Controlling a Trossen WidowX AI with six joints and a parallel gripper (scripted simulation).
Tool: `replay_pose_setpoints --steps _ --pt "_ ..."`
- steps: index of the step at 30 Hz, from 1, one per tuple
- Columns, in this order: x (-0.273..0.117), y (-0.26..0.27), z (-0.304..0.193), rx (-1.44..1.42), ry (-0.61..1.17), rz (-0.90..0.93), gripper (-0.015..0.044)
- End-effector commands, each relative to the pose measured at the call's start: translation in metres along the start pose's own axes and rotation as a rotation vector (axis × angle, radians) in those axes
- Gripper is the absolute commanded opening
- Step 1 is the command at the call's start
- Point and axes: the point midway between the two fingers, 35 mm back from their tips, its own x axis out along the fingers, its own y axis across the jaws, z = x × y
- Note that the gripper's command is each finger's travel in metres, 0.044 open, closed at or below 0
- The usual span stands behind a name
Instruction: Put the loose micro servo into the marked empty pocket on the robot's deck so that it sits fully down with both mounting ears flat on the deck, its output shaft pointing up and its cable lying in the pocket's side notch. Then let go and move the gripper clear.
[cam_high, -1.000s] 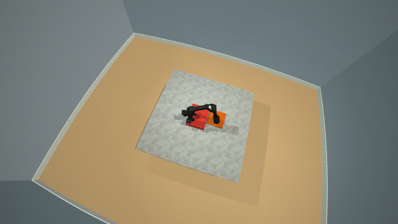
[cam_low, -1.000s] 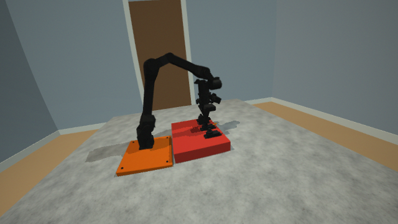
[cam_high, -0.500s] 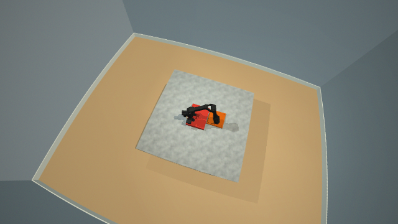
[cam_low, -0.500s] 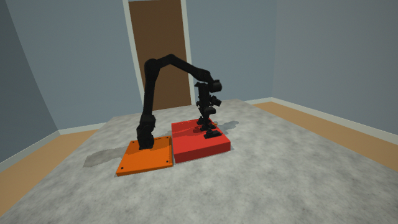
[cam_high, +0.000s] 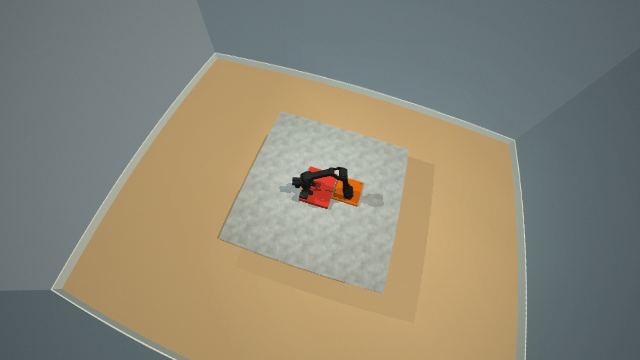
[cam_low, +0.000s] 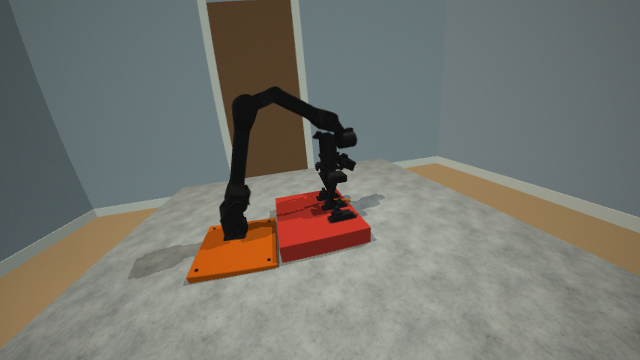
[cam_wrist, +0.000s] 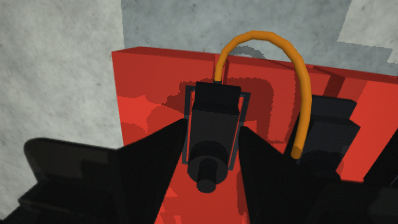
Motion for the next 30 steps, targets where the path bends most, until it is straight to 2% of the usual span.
replay_pose_setpoints --steps 1,6,10,16,19,25,30 --pt "-0.021 0.0 0.001 -0.001 -0.008 0.001 0.0187" --pt "-0.029 0.001 0.001 -0.001 -0.008 0.001 0.0187" --pt "-0.042 0.003 -0.018 -0.003 -0.014 0.005 0.0292" --pt "-0.083 0.002 -0.088 -0.001 -0.003 0.003 0.044" --pt "-0.091 0.0 -0.107 -0.001 0.002 0.002 0.044" --pt "-0.093 0.0 -0.107 -0.002 0.001 0.002 0.044" --pt "-0.117 0.001 -0.103 -0.006 -0.005 0.005 0.044"
